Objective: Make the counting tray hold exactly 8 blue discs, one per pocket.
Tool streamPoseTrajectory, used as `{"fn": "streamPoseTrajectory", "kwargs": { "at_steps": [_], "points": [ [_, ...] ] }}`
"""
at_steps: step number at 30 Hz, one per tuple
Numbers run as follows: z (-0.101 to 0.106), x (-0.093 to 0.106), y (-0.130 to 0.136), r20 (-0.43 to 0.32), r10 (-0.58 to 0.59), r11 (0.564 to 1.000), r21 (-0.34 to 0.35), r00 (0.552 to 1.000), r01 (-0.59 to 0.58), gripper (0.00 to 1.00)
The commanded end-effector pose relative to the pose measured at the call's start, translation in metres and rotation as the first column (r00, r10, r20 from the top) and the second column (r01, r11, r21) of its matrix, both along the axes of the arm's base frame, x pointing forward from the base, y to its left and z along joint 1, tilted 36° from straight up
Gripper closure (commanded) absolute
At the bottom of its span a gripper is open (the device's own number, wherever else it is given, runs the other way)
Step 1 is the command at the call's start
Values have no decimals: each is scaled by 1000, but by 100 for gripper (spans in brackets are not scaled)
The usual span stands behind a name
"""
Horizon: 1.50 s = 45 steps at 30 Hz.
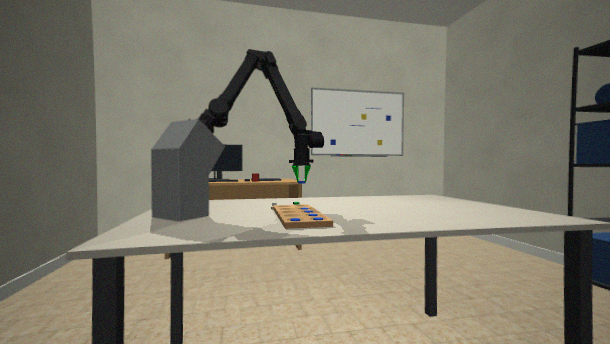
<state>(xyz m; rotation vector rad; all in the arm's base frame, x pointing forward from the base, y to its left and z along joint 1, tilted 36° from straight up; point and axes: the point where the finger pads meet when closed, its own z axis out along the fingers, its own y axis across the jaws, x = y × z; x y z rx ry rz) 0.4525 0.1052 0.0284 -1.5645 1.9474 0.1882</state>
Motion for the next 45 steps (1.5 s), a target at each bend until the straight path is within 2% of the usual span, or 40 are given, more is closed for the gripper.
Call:
{"fn": "streamPoseTrajectory", "kwargs": {
  "at_steps": [1,3,4,7,14,17,20,22,24,25,26,28,45],
  "points": [
    [-23,2,-38,11,46,998,-31,999,-45,100],
    [-23,2,-38,11,46,998,-31,999,-45,100],
    [-18,7,-24,27,77,997,-32,997,-76,100],
    [-21,12,-22,44,76,997,-35,996,-75,100],
    [-74,29,7,25,57,998,-28,998,-56,100],
    [-88,33,15,23,57,998,-28,998,-56,100],
    [-89,33,15,23,57,998,-28,998,-56,100],
    [-72,42,7,60,38,999,-24,997,-37,100],
    [-72,42,9,60,42,999,-24,997,-41,100],
    [-75,41,11,55,45,999,-25,997,-44,100],
    [-91,35,13,24,50,998,-26,998,-49,100],
    [-94,34,18,21,57,998,-27,998,-56,100],
    [-102,39,23,21,60,998,-28,998,-59,100]
  ]
}}
